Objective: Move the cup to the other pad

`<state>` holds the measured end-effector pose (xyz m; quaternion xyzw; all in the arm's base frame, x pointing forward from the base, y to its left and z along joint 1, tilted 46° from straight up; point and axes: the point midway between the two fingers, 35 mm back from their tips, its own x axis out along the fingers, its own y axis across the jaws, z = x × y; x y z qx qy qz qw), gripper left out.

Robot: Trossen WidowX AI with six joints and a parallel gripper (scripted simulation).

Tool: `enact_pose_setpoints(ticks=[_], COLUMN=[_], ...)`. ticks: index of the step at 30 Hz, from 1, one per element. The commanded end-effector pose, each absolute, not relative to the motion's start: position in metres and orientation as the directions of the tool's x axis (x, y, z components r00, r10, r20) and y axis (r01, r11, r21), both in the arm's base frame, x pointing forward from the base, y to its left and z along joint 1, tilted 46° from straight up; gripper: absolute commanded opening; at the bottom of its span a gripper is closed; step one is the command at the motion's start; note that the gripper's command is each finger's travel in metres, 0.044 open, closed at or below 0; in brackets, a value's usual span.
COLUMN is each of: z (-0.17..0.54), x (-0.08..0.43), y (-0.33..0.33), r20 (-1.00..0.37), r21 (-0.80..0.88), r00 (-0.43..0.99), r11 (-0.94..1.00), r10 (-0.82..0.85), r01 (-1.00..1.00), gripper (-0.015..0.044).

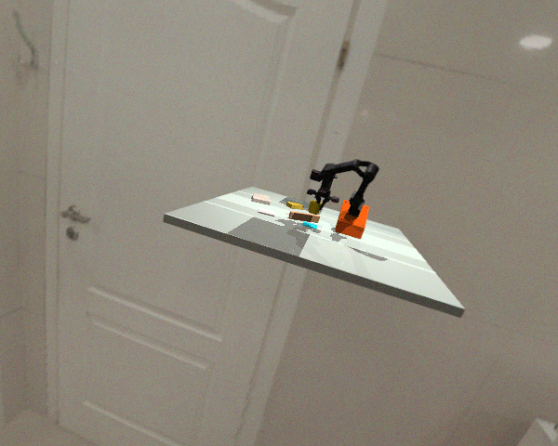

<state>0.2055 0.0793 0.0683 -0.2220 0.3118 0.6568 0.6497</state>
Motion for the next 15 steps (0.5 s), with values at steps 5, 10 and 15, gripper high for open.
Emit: enact_pose_setpoints(ticks=[5, 10, 15], z=[0.066, 0.062, 0.058], x=[0.201, 0.202, 0.202], y=[0.085, 0.089, 0.093], r20=[-0.694, -0.694, -0.695], r21=[0.126, 0.126, 0.125], r00=[-0.058, -0.058, -0.058], r11=[0.042, 0.042, 0.042], r10=[0.718, 0.717, 0.717], r01=[-0.991, -0.991, -0.991], gripper=[0.0000, 0.0000, 0.0000])
